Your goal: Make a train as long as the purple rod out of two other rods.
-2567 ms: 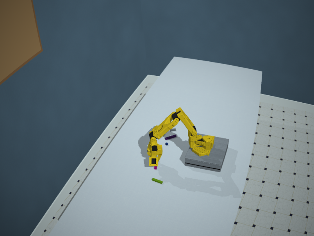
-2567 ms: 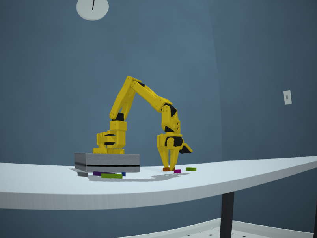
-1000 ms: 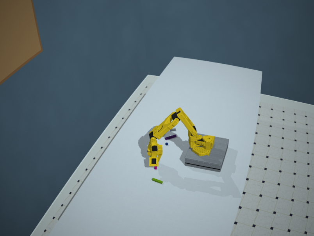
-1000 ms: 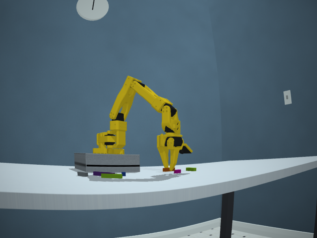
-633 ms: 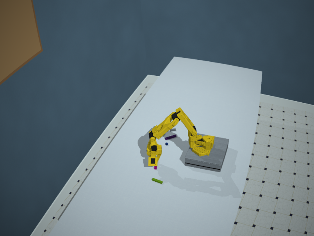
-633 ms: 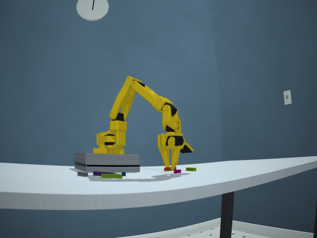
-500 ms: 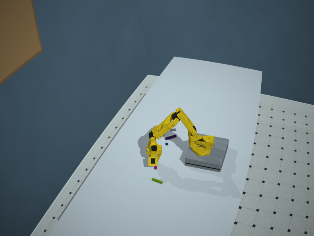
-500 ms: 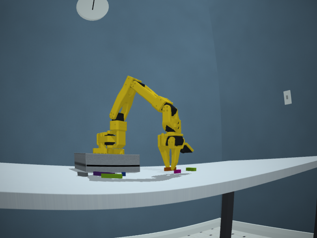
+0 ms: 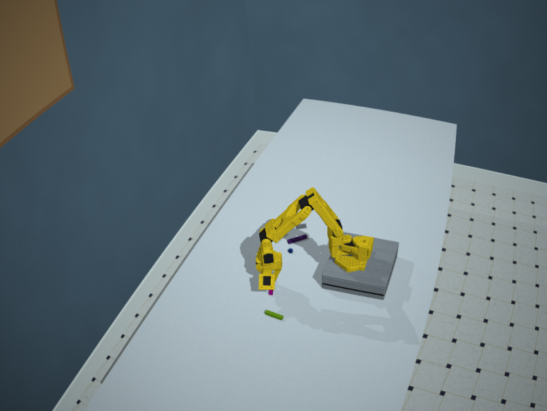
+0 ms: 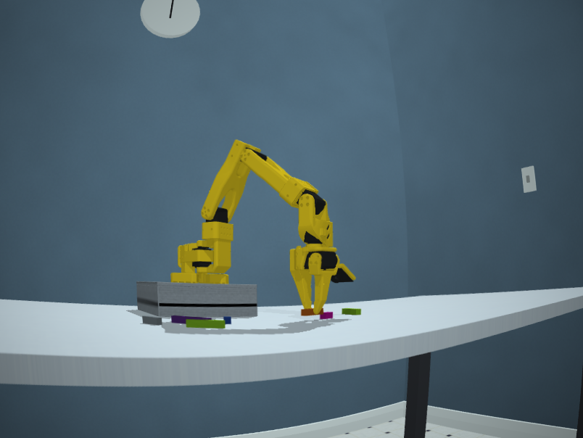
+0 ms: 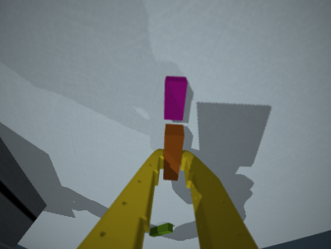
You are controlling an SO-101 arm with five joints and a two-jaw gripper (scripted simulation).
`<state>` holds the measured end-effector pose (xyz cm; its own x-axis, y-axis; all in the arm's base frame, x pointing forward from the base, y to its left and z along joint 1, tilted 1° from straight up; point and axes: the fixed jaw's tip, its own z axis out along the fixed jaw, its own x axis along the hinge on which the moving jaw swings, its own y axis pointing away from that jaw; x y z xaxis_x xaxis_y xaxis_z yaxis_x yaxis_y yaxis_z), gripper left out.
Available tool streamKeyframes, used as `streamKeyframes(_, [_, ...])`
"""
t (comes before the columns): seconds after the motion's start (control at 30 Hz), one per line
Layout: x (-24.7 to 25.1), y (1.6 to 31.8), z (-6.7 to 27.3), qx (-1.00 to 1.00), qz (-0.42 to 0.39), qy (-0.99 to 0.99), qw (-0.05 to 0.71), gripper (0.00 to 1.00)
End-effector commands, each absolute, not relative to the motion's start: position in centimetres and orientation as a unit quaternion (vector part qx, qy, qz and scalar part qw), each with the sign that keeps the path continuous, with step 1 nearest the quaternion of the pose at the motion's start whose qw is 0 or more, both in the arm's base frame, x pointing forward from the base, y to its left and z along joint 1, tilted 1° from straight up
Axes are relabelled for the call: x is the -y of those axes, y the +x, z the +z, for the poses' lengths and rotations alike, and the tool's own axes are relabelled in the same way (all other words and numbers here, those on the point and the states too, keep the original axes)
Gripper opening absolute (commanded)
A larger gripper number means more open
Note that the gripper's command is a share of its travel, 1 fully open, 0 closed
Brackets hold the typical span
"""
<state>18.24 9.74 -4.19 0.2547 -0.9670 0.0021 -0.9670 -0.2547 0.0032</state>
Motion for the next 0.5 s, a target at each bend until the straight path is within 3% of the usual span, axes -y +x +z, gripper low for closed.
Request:
streamKeyframes(0.0, [-9.98,18.13,-4.46,0.606,-0.001,0.795,0.003,0.00])
streamKeyframes(0.47, [-9.97,18.12,-4.92,0.606,-0.001,0.795,0.003,0.00])
